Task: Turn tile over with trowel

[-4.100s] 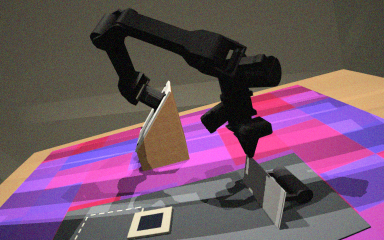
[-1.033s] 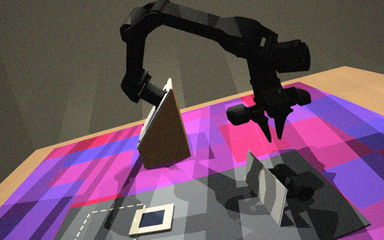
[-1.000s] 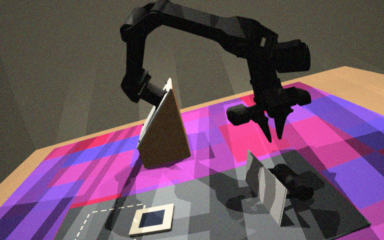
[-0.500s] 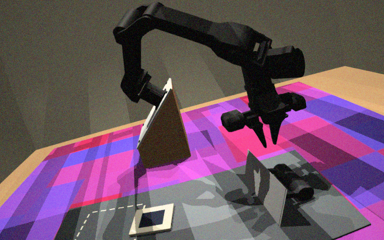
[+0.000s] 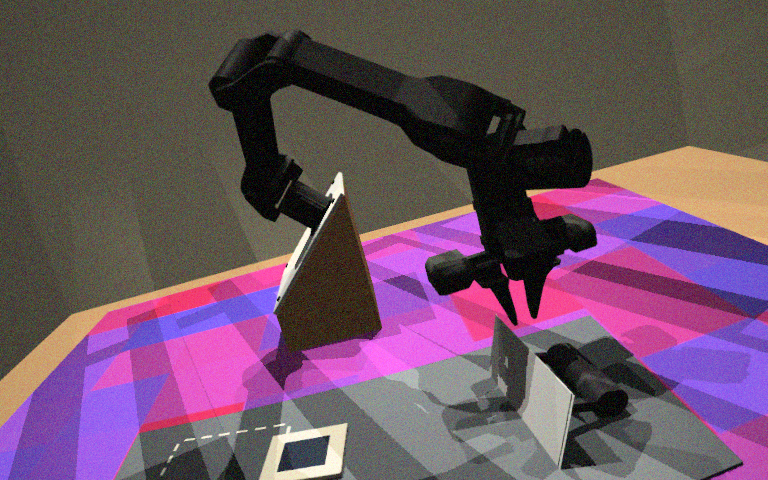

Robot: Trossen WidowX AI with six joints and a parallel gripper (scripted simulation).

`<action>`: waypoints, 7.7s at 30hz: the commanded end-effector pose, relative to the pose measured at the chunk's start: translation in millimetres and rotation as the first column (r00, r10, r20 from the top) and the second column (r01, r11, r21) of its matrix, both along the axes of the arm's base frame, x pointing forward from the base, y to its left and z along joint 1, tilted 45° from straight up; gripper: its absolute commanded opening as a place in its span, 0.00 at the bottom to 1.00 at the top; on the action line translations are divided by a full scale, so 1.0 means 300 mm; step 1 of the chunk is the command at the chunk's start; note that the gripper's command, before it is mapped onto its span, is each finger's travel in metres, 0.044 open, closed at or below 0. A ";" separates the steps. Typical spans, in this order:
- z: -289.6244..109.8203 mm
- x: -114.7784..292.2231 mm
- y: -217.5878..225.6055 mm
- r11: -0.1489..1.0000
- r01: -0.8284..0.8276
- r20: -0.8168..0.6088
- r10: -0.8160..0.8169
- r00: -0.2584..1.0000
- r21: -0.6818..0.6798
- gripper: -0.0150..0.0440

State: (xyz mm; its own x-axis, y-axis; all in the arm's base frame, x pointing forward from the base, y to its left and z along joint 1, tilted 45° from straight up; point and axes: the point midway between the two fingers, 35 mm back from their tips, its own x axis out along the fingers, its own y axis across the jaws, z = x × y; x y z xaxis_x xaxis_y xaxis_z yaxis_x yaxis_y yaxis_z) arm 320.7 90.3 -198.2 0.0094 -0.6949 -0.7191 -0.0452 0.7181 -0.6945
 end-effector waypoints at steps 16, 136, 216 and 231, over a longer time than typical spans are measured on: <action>0.059 0.004 -0.067 1.000 -0.007 -0.002 0.007 1.000 -0.004 0.42; 0.057 -0.004 0.031 1.000 -0.018 -0.005 0.018 1.000 -0.003 0.25; 0.212 0.302 -0.206 1.000 -0.015 -0.006 0.015 1.000 -0.010 0.47; 0.212 0.302 -0.206 0.995 0.100 0.106 -0.099 0.989 -0.002 0.47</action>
State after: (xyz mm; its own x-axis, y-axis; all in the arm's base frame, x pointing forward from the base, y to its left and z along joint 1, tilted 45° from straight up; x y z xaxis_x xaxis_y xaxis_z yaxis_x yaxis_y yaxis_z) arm 410.9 28.9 -134.4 0.0140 -0.7003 -0.7137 0.0255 0.7138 -0.6999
